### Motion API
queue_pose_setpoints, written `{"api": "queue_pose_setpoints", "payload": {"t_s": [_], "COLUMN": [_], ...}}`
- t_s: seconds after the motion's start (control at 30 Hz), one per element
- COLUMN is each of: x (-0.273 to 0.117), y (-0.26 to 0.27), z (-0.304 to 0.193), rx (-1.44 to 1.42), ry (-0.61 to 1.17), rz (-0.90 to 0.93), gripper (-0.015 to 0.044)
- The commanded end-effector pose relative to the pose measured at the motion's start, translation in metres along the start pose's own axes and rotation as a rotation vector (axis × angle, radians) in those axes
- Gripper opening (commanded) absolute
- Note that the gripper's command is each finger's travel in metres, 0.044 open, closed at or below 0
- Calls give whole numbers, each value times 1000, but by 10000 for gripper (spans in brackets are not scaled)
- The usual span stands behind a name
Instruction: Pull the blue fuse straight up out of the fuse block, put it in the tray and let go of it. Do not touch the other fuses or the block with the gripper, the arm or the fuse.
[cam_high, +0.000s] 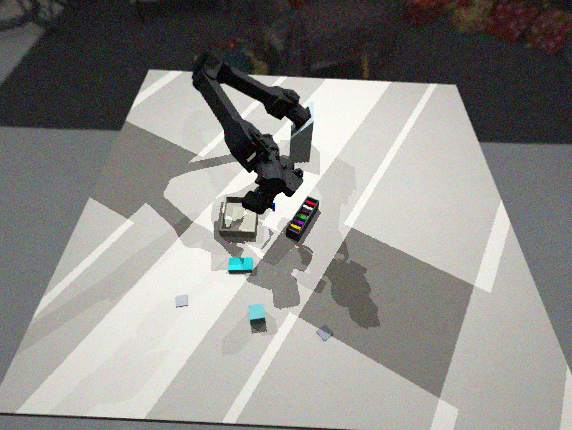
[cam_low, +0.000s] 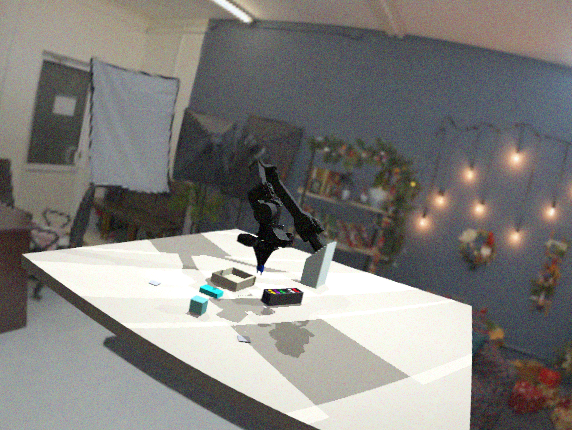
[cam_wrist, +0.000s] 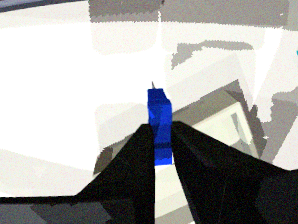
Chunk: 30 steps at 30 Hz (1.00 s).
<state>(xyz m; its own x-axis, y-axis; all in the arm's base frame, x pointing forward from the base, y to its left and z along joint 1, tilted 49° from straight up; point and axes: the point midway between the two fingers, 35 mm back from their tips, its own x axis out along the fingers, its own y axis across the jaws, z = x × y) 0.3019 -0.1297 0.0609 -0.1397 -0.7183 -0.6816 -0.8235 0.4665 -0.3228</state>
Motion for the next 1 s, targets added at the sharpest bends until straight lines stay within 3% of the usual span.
{"api": "queue_pose_setpoints", "payload": {"t_s": [0.0, 0.23, 0.97], "x": [-3, -4, 19], "y": [-17, -30, -31], "z": [-35, -87, -88], "rx": [1, 2, 3], "ry": [6, 24, 25], "rz": [-10, -15, -16], "gripper": [0, 0, 0]}}
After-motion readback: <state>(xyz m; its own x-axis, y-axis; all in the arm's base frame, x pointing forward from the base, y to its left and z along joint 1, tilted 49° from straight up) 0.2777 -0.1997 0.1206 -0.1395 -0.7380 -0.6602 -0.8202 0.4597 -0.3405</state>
